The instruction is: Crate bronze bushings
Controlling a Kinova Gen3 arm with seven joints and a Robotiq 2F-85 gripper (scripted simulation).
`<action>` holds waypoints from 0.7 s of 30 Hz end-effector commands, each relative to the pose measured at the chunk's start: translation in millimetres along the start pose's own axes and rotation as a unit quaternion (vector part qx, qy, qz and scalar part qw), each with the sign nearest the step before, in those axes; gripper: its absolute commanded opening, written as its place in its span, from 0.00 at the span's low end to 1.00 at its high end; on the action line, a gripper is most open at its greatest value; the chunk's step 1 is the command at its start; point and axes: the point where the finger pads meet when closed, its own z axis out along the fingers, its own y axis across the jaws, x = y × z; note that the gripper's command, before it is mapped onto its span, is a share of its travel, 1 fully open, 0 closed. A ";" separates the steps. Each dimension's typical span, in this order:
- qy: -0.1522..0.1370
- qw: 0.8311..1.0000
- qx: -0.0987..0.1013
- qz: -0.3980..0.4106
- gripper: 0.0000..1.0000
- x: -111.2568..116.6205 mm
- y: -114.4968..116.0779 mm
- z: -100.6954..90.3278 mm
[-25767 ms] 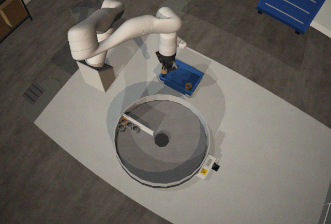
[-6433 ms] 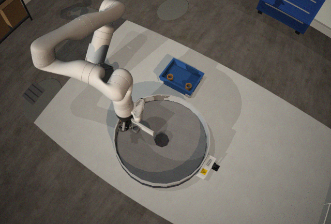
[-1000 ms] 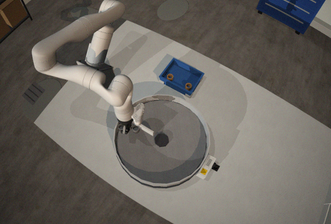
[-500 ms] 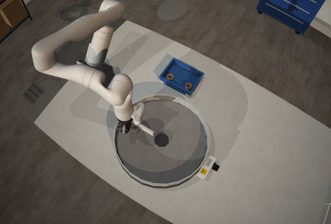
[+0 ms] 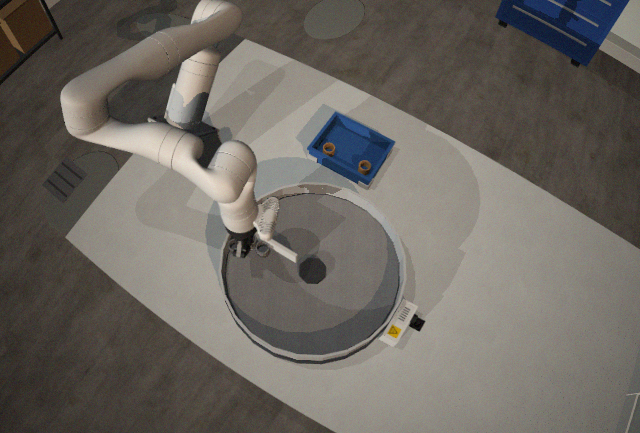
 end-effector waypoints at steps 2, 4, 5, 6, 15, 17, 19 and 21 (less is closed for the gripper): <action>0.000 1.000 -0.001 0.000 0.00 0.1 0.7 -5.2; 0.000 1.000 -0.001 0.000 0.00 0.1 0.7 -8.2; 0.000 1.000 -0.001 0.000 0.00 0.1 0.7 -8.2; 0.000 1.000 -0.001 0.000 0.00 0.1 0.7 -8.2; 0.000 1.000 -0.001 0.000 0.00 0.1 0.7 -8.2; 0.000 1.000 -0.001 0.000 0.00 0.1 0.7 -9.6; 0.000 1.000 -0.001 0.000 0.00 0.1 0.6 -12.6; 0.000 1.000 -0.001 0.000 0.00 0.1 0.6 -15.6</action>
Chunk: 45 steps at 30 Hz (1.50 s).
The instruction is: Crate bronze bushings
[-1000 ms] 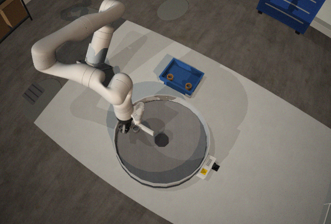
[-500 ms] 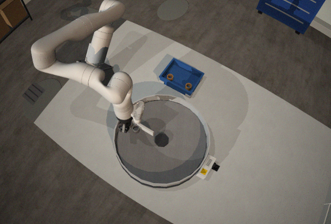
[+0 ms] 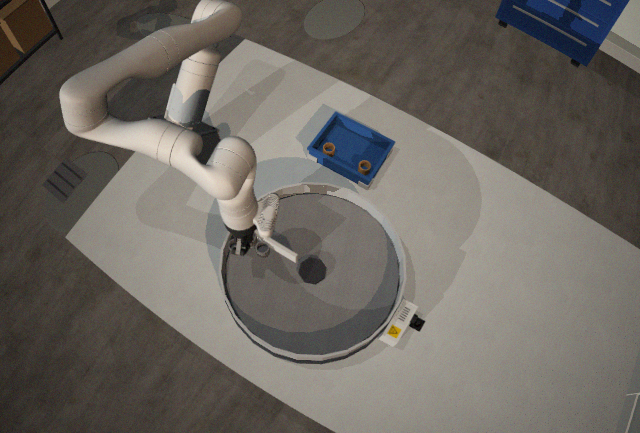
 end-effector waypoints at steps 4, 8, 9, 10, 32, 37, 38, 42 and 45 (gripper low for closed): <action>0.000 1.000 -0.003 0.001 0.00 -0.1 1.8 -4.2; 0.000 1.000 -0.003 0.001 0.00 -0.1 1.8 -4.2; 0.000 1.000 -0.003 0.001 0.00 -0.1 1.8 -4.2; 0.000 1.000 -0.003 0.001 0.00 -0.1 1.8 -4.2; 0.000 1.000 -0.003 0.001 0.00 -0.1 1.7 -16.2; 0.000 1.000 -0.003 0.001 0.00 -0.1 1.7 -19.2; 0.000 1.000 -0.003 0.001 0.00 -0.1 1.7 -19.2; 0.000 1.000 -0.003 0.001 0.00 -0.1 1.7 -19.2; 0.000 1.000 -0.003 0.001 0.00 -0.1 1.7 -19.2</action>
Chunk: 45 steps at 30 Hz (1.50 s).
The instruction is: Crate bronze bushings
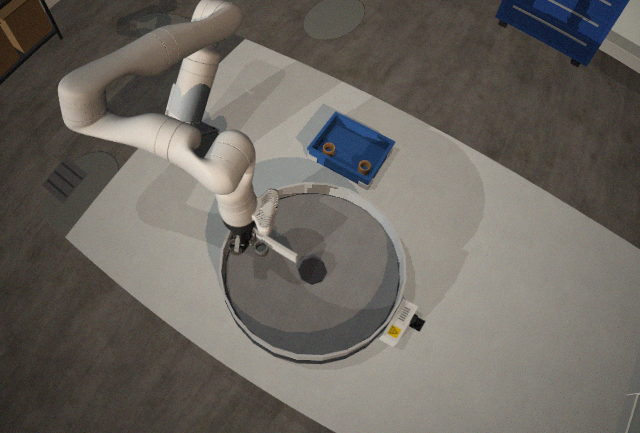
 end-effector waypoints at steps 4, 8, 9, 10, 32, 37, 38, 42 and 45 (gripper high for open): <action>0.000 1.000 -0.001 0.000 0.00 0.1 0.4 -13.1; 0.000 1.000 -0.001 0.000 0.00 0.0 0.4 -21.3; 0.000 1.000 -0.001 0.000 0.00 0.0 0.4 -21.3; 0.000 1.000 -0.001 0.000 0.00 0.0 0.4 -21.3; 0.000 1.000 -0.001 0.000 0.00 0.0 0.4 -41.8; 0.000 1.000 -0.001 0.000 0.00 20.3 5.5 -41.8; 0.000 1.000 -0.001 0.000 0.00 30.4 8.0 -41.8; 0.000 1.000 -0.001 0.000 0.00 50.6 13.1 -41.8; 0.000 1.000 -0.001 0.000 0.00 50.6 13.1 -41.8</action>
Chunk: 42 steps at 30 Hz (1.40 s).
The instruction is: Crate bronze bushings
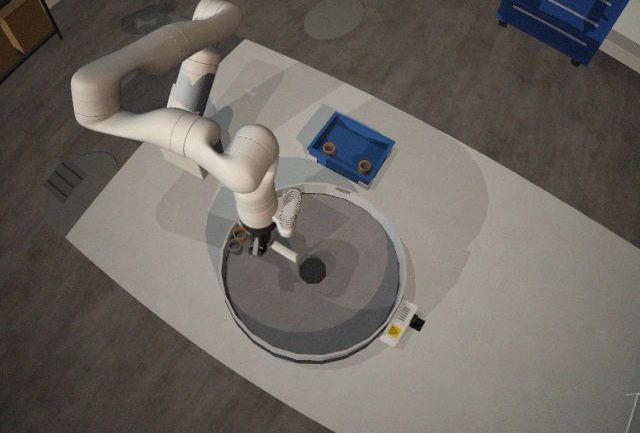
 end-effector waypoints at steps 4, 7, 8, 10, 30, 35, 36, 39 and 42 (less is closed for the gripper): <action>-0.005 1.000 0.000 -0.004 0.00 3.5 -1.9 2.3; -0.005 1.000 0.000 -0.004 0.00 3.5 -1.9 2.3; -0.004 1.000 0.000 -0.004 0.00 13.2 0.9 2.0; -0.004 1.000 0.000 -0.004 0.00 33.5 5.9 2.2; -0.004 1.000 0.000 -0.003 0.00 104.0 23.6 2.3; -0.004 1.000 0.000 -0.003 0.00 104.0 23.6 2.3; -0.004 1.000 0.000 -0.003 0.00 104.0 23.6 2.3; -0.004 1.000 0.000 -0.003 0.00 104.0 23.6 2.3; -0.003 1.000 0.000 -0.003 0.00 103.6 23.9 6.9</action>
